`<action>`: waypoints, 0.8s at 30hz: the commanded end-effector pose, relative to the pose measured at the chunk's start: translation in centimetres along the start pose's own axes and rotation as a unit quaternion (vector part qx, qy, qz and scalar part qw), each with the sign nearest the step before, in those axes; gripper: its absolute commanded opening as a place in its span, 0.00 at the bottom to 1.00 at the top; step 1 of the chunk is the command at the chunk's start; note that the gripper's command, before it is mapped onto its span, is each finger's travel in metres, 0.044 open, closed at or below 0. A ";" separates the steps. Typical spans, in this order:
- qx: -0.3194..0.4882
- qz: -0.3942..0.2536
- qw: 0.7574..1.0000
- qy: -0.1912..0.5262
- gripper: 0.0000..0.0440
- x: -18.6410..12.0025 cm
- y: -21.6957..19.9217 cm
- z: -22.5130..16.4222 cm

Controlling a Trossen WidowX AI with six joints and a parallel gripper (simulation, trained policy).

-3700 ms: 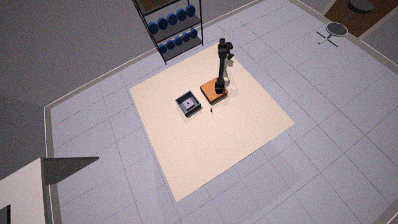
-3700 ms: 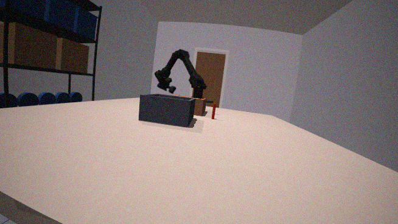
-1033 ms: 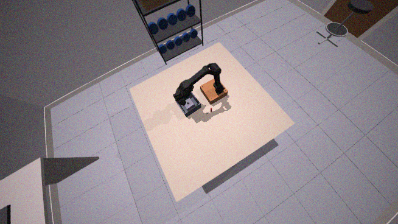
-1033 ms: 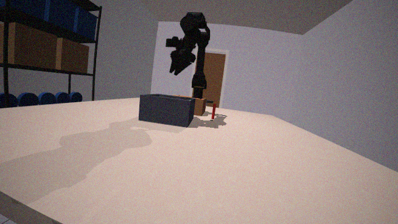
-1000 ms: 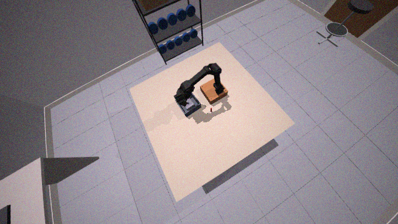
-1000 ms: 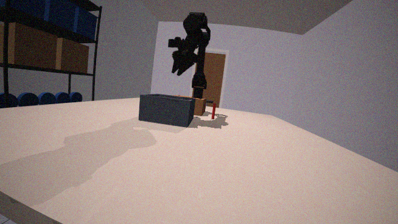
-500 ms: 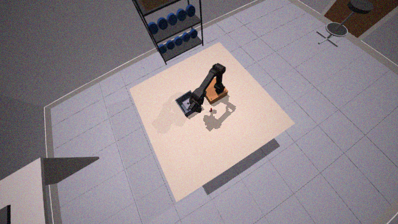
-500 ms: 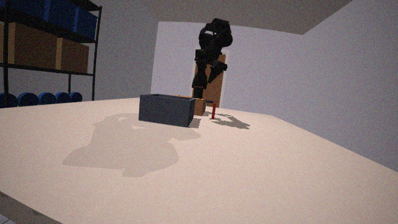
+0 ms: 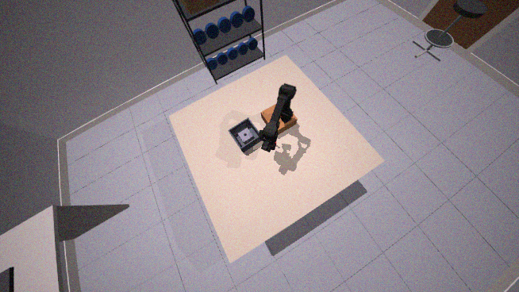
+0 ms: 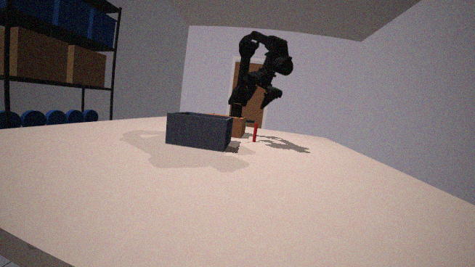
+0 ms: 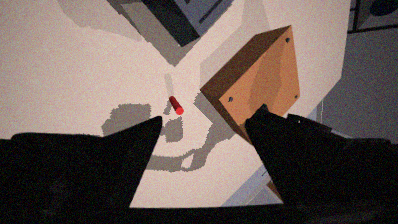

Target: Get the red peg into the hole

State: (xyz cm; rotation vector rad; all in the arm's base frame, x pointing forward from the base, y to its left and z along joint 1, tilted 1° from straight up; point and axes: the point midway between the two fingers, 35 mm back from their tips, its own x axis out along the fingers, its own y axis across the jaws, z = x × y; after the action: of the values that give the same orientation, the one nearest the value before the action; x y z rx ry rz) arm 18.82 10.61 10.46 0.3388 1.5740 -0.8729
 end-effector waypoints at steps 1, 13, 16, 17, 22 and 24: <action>-0.007 -0.009 1.000 0.002 1.00 1.1 0.2 -0.8; -0.029 -0.004 1.000 -0.004 1.00 5.6 1.8 -1.8; -0.030 0.003 1.000 -0.007 1.00 6.9 2.3 -1.8; -0.030 0.006 0.999 -0.009 1.00 7.3 2.5 -1.8; -0.029 0.020 0.999 -0.016 1.00 9.6 3.4 -1.8; -0.029 0.025 0.999 -0.019 1.00 10.4 3.7 -1.7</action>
State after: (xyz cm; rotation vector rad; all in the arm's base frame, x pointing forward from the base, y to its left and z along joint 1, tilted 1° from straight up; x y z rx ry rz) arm 17.86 11.75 0.58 0.3210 1.5534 -0.7963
